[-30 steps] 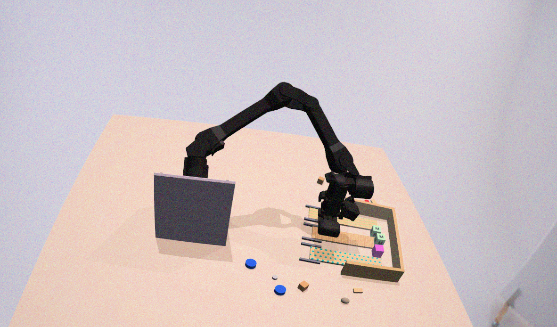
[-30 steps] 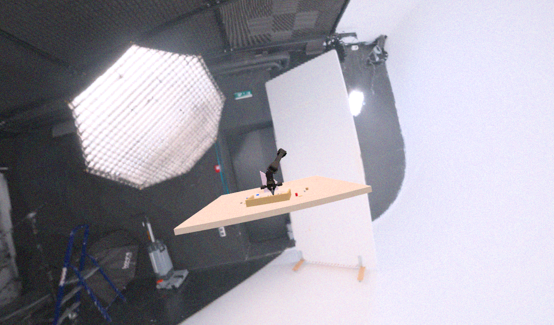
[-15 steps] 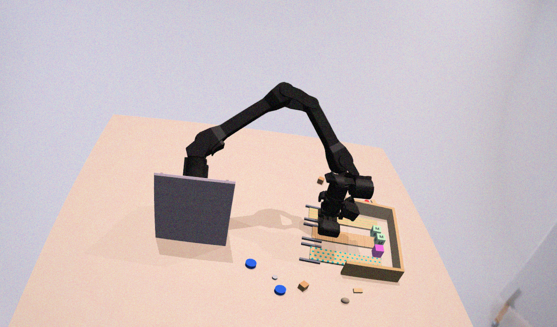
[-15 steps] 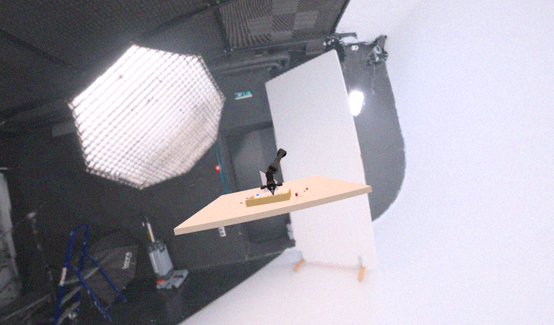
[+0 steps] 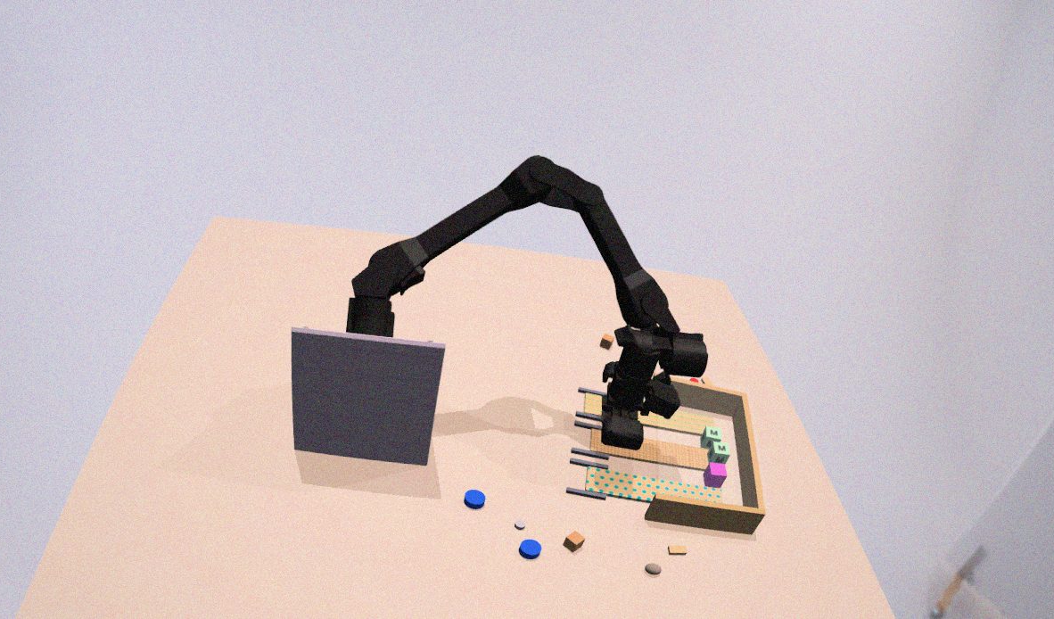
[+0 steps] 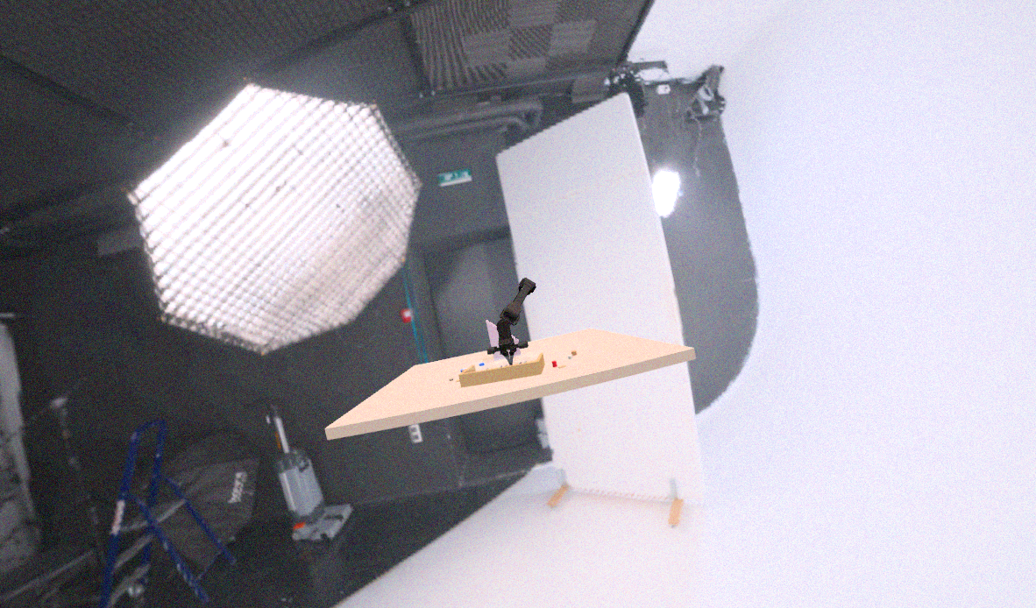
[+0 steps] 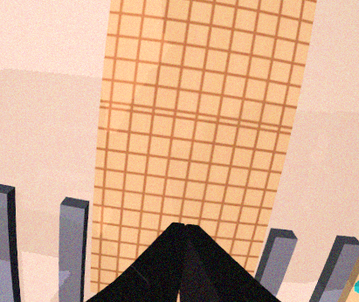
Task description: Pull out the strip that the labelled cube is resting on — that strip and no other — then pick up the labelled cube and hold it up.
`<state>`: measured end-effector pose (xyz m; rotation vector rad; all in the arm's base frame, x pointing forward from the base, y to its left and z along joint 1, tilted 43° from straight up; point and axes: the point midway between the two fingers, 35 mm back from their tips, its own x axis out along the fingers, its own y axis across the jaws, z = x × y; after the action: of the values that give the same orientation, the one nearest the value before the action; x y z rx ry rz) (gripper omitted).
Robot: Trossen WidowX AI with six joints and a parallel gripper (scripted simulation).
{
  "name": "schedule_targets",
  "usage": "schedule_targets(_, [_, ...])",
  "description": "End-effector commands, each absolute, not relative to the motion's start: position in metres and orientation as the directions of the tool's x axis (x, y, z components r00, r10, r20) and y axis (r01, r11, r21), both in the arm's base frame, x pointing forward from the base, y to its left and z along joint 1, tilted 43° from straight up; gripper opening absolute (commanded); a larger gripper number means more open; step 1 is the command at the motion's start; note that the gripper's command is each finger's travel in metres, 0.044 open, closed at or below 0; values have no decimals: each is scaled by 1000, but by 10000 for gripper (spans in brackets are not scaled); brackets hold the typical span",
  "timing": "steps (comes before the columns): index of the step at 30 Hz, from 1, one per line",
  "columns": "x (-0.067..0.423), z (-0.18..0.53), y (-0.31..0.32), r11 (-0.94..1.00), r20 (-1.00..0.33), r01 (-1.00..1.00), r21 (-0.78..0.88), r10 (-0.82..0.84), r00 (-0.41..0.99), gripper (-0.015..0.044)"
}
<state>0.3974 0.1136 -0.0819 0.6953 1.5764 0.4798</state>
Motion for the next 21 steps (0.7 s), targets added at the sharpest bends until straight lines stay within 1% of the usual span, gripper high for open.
schedule_targets(1, [397, -82, 116, 726, -730, 156, 670, 682, -34, 0])
schedule_targets(21, [399, -84, 117, 725, -730, 156, 670, 682, -34, 0])
